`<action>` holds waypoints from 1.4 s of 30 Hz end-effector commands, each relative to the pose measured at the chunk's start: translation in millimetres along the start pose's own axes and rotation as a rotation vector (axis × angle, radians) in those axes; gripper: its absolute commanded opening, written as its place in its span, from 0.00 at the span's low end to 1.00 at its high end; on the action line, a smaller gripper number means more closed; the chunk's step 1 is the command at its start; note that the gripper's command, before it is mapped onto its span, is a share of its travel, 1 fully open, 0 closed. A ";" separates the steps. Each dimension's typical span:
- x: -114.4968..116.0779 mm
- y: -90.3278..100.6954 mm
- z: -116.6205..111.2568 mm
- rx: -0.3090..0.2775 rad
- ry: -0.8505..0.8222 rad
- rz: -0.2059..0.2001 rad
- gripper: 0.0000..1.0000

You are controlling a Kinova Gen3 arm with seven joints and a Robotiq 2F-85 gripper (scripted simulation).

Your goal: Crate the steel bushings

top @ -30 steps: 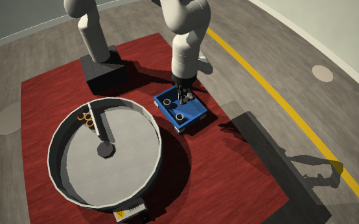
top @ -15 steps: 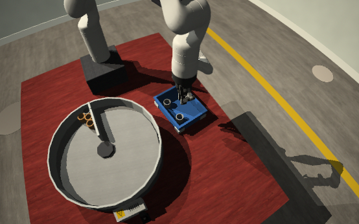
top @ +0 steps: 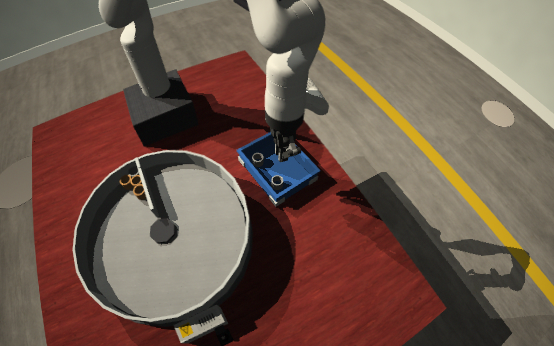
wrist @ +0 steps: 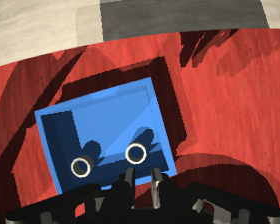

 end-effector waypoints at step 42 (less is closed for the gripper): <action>0.3 0.9 -0.3 0.002 0.000 0.001 1.00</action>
Point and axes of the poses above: the point where the finger pads meet when closed, its own y axis back along the fingers, its own x axis across the jaws, z = x × y, the point moved 7 cm from there along y, back along the fingers, and after that the axes turned 9 degrees about -y, right-handed, at the moved point
